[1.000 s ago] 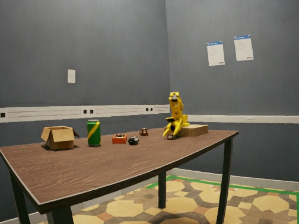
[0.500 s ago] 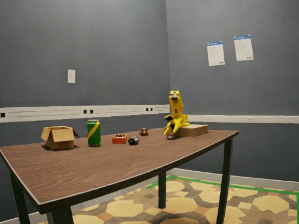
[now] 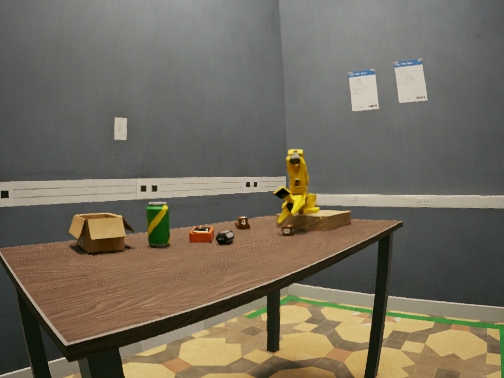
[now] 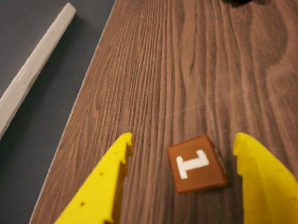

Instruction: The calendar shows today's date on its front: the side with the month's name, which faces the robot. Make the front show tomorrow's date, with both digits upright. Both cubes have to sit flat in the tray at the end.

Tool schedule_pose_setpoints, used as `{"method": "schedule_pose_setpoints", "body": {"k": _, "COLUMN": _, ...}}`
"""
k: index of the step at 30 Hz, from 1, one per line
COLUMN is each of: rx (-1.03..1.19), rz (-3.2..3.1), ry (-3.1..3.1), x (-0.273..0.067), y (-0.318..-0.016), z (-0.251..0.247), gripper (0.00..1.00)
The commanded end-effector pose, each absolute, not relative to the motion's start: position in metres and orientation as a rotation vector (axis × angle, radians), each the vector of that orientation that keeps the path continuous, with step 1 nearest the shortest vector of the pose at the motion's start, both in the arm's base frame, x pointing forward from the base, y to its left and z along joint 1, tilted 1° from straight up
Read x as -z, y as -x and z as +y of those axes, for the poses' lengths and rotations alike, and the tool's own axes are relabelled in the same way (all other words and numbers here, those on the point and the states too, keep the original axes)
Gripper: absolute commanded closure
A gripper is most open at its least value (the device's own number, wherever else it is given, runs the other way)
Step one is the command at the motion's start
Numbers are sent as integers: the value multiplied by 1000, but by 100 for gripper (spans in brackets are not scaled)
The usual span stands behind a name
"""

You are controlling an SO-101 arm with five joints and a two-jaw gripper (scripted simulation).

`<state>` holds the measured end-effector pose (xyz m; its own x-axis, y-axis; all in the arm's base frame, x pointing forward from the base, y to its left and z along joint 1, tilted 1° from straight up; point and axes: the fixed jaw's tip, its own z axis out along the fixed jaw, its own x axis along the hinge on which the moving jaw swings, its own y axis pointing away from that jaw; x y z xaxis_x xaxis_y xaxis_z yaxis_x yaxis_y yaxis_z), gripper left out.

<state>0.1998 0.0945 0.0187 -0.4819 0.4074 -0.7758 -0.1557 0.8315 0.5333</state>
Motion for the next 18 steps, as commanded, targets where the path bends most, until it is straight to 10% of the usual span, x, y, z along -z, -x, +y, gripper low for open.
{"method": "schedule_pose_setpoints", "body": {"k": 1, "rx": -854, "rz": 1836, "ry": -313, "x": -53, "y": -200, "z": 96, "gripper": 65}}
{"method": "schedule_pose_setpoints", "body": {"k": 18, "rx": -983, "rz": 1736, "ry": -415, "x": -80, "y": -205, "z": 99, "gripper": 65}}
